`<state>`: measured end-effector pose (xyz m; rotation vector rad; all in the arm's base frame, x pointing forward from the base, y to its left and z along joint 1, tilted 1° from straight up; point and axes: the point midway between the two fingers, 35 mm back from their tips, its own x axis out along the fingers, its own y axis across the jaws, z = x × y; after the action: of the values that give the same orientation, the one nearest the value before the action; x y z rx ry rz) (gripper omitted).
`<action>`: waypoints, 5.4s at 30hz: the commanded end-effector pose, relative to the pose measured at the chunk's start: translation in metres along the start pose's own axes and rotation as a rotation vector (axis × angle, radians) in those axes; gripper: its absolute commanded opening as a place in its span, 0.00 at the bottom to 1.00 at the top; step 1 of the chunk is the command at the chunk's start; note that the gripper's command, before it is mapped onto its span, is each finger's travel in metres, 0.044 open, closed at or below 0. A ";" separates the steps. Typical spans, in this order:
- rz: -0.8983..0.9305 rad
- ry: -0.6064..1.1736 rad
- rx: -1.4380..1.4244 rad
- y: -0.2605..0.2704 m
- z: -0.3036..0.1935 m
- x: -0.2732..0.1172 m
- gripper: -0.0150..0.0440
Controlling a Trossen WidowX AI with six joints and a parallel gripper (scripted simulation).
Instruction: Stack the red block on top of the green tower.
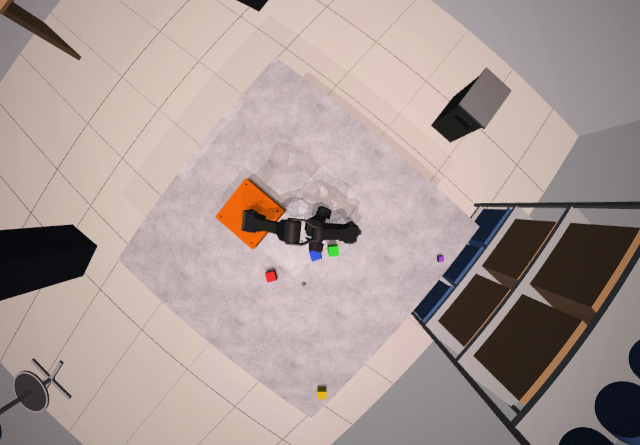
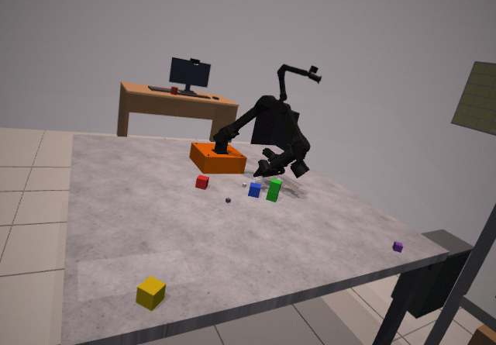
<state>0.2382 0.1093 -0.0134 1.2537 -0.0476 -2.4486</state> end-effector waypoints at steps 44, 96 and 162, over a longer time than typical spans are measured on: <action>-0.754 0.224 1.686 0.074 -0.019 -0.102 1.00; -1.071 -1.108 3.796 0.275 0.116 0.067 1.00; -1.069 -1.109 3.796 0.255 0.059 0.147 0.73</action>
<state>0.1975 -0.1863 -0.0401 0.5736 1.4761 -0.5944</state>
